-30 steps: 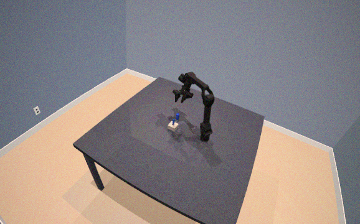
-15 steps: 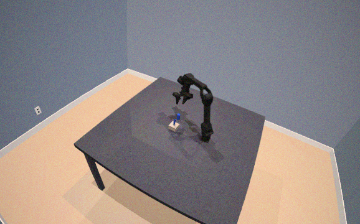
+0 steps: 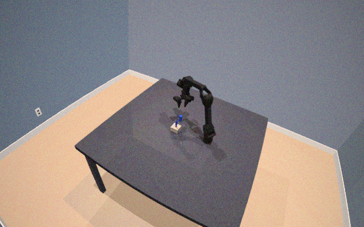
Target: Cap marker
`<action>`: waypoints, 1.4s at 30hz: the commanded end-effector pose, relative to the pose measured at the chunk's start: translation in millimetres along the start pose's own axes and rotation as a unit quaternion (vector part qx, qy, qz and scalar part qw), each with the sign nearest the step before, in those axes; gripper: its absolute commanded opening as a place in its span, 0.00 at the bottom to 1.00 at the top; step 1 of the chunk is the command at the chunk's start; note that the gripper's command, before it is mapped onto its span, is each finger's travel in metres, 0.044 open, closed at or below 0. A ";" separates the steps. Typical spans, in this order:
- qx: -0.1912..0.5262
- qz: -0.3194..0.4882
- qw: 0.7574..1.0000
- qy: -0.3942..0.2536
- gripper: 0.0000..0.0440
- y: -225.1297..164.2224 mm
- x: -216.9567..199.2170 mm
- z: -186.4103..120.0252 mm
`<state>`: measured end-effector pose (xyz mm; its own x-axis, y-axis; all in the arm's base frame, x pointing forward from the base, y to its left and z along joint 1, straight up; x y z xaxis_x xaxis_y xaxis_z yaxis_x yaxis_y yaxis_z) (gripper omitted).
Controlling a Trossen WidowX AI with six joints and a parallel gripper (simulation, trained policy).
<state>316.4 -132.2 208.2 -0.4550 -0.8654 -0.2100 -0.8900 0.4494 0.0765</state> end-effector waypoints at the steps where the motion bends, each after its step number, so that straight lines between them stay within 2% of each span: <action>1: -0.014 -0.003 1.000 0.015 0.69 -4.1 2.3 12.0; 22: -0.058 -0.036 0.995 0.074 0.65 -6.2 -2.5 55.5; 42: -0.084 -0.066 0.989 0.104 0.58 2.2 -7.1 106.3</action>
<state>324.0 -104.1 119.1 -0.3276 -0.9442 -0.0345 -0.9262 0.3137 0.2091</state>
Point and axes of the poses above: the point midway between the two fingers, 35 mm back from their tips, its own z axis out along the fingers, its own x axis across the jaws, y = z × x, the point moved 4 cm from there along -z, back along the fingers
